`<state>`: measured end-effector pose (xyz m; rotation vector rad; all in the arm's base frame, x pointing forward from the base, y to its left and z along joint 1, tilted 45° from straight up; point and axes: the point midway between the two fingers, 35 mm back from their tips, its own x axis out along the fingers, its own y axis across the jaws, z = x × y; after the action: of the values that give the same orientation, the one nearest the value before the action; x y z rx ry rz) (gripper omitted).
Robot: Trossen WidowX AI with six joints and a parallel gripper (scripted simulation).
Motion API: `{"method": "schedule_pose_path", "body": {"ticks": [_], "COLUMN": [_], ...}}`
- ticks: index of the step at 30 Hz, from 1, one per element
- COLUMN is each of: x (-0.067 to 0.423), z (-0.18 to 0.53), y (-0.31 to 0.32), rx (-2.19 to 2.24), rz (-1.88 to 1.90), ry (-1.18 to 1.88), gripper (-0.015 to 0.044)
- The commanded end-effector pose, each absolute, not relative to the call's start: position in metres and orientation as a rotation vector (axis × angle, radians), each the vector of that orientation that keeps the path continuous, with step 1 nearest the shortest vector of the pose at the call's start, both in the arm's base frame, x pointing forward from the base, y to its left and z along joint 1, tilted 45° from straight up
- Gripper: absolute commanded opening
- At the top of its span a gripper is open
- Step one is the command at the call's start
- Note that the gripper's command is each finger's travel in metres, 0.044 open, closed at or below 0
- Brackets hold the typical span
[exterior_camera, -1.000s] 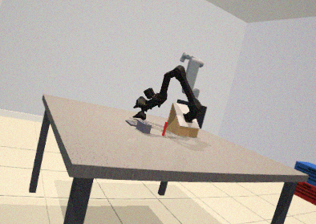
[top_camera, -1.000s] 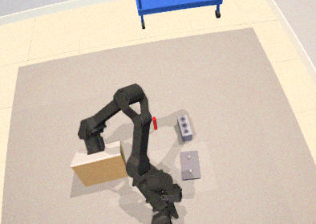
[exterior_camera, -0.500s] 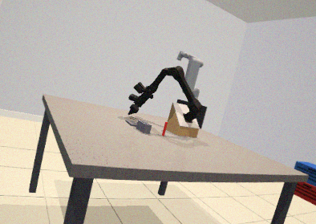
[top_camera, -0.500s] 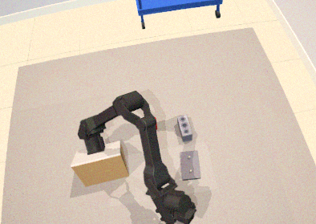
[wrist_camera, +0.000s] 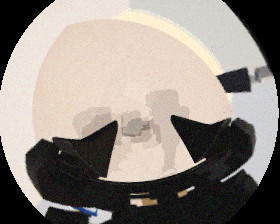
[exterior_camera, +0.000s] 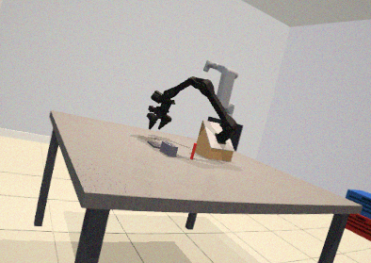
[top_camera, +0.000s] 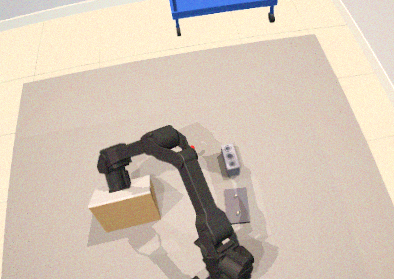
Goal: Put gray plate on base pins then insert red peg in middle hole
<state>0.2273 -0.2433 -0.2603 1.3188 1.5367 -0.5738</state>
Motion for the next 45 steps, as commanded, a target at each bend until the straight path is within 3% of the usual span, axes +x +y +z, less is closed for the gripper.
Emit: {"method": "schedule_pose_path", "body": {"ticks": [1,17,20,33,45], "x": [0.224,0.224,0.243,0.355,0.373], "z": [-0.218,-0.218,-0.202,-0.074,0.038], "y": [-0.246,-0.246,-0.239,-0.131,0.012], "rx": [1.787,1.787,1.781,1.773,1.804], "rz": [-0.788,-0.788,-0.805,-0.838,-0.772], "ry": [1.711,1.711,1.703,1.663,1.717], "gripper": [0.044,0.044,0.044,0.044,0.044]}}
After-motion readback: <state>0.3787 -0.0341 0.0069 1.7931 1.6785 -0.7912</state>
